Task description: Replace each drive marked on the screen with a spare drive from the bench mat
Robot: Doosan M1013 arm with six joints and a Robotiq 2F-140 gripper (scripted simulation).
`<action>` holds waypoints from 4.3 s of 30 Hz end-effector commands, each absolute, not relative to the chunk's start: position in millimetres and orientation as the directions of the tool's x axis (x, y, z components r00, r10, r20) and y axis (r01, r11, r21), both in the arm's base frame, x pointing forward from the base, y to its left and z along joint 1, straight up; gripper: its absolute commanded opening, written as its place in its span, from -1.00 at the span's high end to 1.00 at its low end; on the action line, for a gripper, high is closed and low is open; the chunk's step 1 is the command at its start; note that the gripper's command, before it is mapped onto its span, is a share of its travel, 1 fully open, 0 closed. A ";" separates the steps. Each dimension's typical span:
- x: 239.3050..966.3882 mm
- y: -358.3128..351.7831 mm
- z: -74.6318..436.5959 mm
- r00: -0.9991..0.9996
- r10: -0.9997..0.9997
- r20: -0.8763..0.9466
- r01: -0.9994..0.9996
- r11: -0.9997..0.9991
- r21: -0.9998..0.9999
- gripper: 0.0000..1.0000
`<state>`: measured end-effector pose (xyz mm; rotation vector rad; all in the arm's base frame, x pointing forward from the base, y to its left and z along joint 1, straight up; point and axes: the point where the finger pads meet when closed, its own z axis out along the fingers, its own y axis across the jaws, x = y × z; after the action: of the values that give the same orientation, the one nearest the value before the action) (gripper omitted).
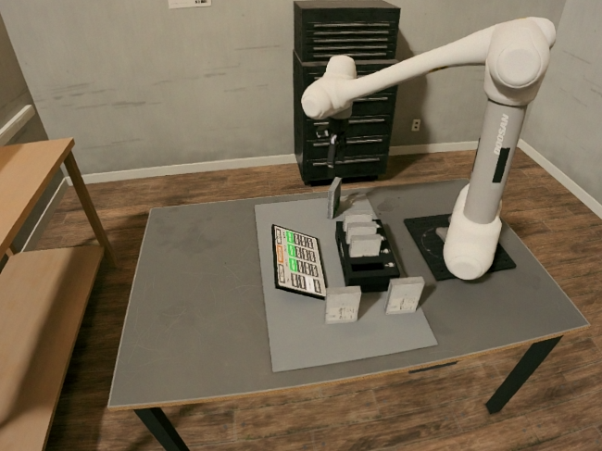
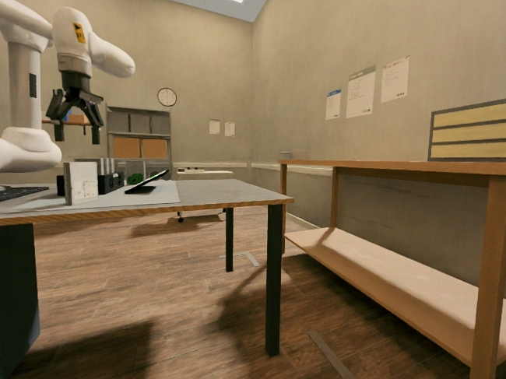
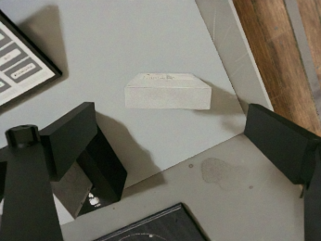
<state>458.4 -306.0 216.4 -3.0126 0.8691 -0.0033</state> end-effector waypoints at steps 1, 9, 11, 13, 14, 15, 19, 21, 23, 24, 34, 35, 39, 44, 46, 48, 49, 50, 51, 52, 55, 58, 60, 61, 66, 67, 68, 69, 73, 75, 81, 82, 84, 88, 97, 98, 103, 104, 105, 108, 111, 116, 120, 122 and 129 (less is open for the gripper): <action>458.7 -306.1 217.1 0.846 -0.533 0.001 -0.533 -0.846 -0.007 -0.78; 458.7 -306.1 216.9 0.846 -0.533 0.001 -0.533 -0.846 -0.007 -0.78; 458.7 -306.1 216.7 0.846 -0.533 0.001 -0.533 -0.846 -0.007 -0.78; 458.7 -306.1 216.2 0.846 -0.533 0.001 -0.533 -0.846 -0.007 -0.78; 458.7 -306.1 215.9 0.846 -0.533 0.001 -0.533 -0.846 -0.007 -0.78; 458.7 -306.1 215.5 0.846 -0.533 0.001 -0.533 -0.846 -0.007 -0.78; 458.8 -306.1 213.8 0.846 -0.533 0.001 -0.533 -0.846 -0.007 -0.78; 458.8 -306.1 213.1 0.846 -0.533 0.001 -0.533 -0.846 -0.007 -0.78; 458.8 -306.1 211.5 0.846 -0.533 0.001 -0.533 -0.846 -0.007 -0.78; 458.8 -306.1 210.6 0.846 -0.533 0.001 -0.533 -0.846 -0.007 -0.78; 458.9 -306.1 198.8 0.846 -0.533 0.001 -0.533 -0.846 -0.007 -0.78; 458.9 -306.1 197.4 0.846 -0.533 0.001 -0.533 -0.846 -0.007 -0.78; 459.0 -306.1 194.6 0.846 -0.533 0.001 -0.533 -0.846 -0.007 -0.78; 459.1 -306.1 187.8 0.846 -0.533 0.001 -0.533 -0.846 -0.007 -0.78; 459.1 -306.1 185.2 0.846 -0.533 0.001 -0.533 -0.846 -0.007 -0.78; 459.1 -306.1 182.8 0.846 -0.533 0.001 -0.533 -0.846 -0.007 -0.78; 459.1 -306.1 181.7 0.846 -0.533 0.001 -0.533 -0.846 -0.007 -0.78; 459.1 -306.1 180.6 0.846 -0.533 0.001 -0.533 -0.846 -0.007 -0.78; 459.2 -306.1 179.6 0.846 -0.533 0.001 -0.533 -0.846 -0.007 -0.78; 459.2 -306.1 178.6 0.846 -0.533 0.001 -0.533 -0.846 -0.007 -0.78; 459.2 -306.1 177.8 0.846 -0.533 0.001 -0.533 -0.846 -0.007 -0.78; 459.2 -306.1 175.5 0.846 -0.533 0.001 -0.533 -0.846 -0.007 -0.78; 459.2 -306.1 174.4 0.846 -0.533 0.001 -0.533 -0.846 -0.007 -0.78; 459.2 -306.1 173.9 0.846 -0.533 0.001 -0.533 -0.846 -0.007 -0.78; 459.2 -306.1 172.6 0.846 -0.533 0.001 -0.533 -0.846 -0.007 -0.78; 459.2 -306.1 172.5 0.846 -0.533 0.001 -0.533 -0.846 -0.007 -0.78; 459.2 -306.1 172.4 0.846 -0.533 0.001 -0.533 -0.846 -0.007 -0.78; 459.2 -306.1 172.4 0.846 -0.533 0.001 -0.533 -0.846 -0.007 -0.78; 459.2 -306.1 172.4 0.846 -0.533 0.001 -0.533 -0.846 -0.007 -0.78; 459.2 -306.1 172.4 0.846 -0.533 0.001 -0.533 -0.846 -0.007 -0.78; 459.2 -306.1 172.4 0.846 -0.533 0.001 -0.533 -0.846 -0.007 -0.78; 459.2 -306.1 172.4 0.846 -0.533 0.001 -0.533 -0.846 -0.007 -0.78; 459.2 -306.1 172.4 0.846 -0.533 0.001 -0.533 -0.846 -0.007 -0.78; 459.2 -306.1 172.4 0.846 -0.533 0.001 -0.533 -0.846 -0.007 -0.78; 459.3 -306.0 169.4 0.846 -0.533 0.001 -0.533 -0.846 -0.007 -0.78; 459.3 -306.0 168.6 0.846 -0.533 0.001 -0.533 -0.846 -0.007 -0.78; 459.3 -306.0 162.3 0.846 -0.533 0.001 -0.533 -0.846 -0.007 -0.78; 459.3 -306.0 162.3 0.846 -0.533 0.001 -0.533 -0.846 -0.007 -0.78; 459.3 -306.0 162.3 0.846 -0.533 0.001 -0.533 -0.846 -0.007 -0.78; 459.3 -306.0 157.0 0.846 -0.533 0.001 -0.533 -0.846 -0.007 -0.78; 459.3 -305.9 150.8 0.846 -0.533 0.001 -0.533 -0.846 -0.007 -0.78; 459.4 -305.9 138.9 0.846 -0.533 0.001 -0.533 -0.846 -0.007 -0.78; 459.4 -305.8 128.7 0.846 -0.533 0.001 -0.533 -0.846 -0.007 -0.78; 459.4 -305.8 128.7 0.846 -0.533 0.001 -0.533 -0.846 -0.007 -0.78; 459.5 -305.7 111.9 0.846 -0.533 0.001 -0.533 -0.846 -0.007 -0.78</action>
<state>459.1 -305.6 115.3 -3.0125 0.8688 -0.0031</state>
